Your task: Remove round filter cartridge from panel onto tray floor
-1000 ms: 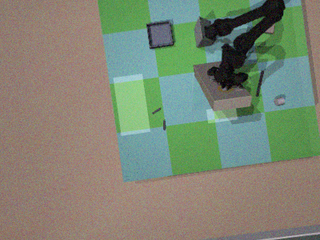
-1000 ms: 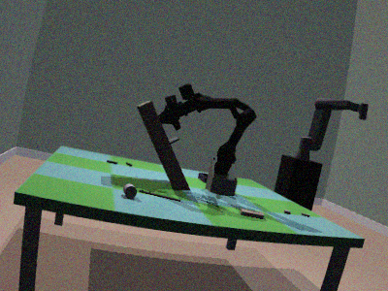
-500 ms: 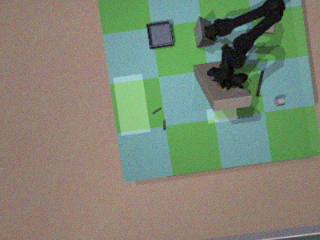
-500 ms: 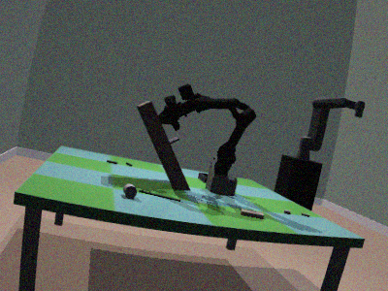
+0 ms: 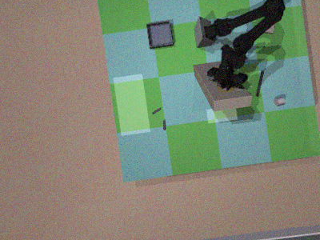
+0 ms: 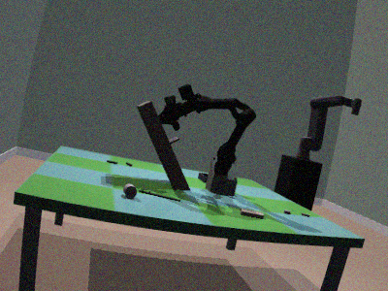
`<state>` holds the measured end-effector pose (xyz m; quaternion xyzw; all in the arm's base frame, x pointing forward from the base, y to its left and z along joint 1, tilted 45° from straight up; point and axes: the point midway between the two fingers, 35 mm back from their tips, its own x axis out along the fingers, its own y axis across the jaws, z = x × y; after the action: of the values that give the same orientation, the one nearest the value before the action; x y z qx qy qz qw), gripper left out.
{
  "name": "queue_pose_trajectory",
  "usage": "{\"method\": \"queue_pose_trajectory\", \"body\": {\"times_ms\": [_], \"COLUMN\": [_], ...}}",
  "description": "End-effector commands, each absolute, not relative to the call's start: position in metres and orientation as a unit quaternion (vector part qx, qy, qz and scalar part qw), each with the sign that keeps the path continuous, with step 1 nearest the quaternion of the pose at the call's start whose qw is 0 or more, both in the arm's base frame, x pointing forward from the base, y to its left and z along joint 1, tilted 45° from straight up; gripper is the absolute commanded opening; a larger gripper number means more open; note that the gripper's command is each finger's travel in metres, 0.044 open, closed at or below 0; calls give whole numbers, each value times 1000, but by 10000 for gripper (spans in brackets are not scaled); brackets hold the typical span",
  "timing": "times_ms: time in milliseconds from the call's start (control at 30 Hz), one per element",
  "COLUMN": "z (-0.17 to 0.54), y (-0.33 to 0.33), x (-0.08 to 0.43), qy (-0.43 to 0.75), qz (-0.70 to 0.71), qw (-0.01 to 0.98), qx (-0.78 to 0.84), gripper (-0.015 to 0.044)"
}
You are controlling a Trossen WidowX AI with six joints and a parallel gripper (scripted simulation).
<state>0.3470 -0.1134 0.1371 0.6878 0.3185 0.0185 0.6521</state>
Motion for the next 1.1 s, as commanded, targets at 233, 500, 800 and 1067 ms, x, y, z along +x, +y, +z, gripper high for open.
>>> {"method": "queue_pose_trajectory", "body": {"times_ms": [233, 500, 800, 1067], "z": [137, 135, 134, 134], "y": [-113, -111, -110, -110], "x": [347, 350, 351, 352], "qy": [318, 319, 311, 296], "qz": [19, 37, 85, 127], "qw": [652, 696, 786, 852], "qx": [688, 643, 527, 413], "gripper": [19, 0, 0, 0]}}
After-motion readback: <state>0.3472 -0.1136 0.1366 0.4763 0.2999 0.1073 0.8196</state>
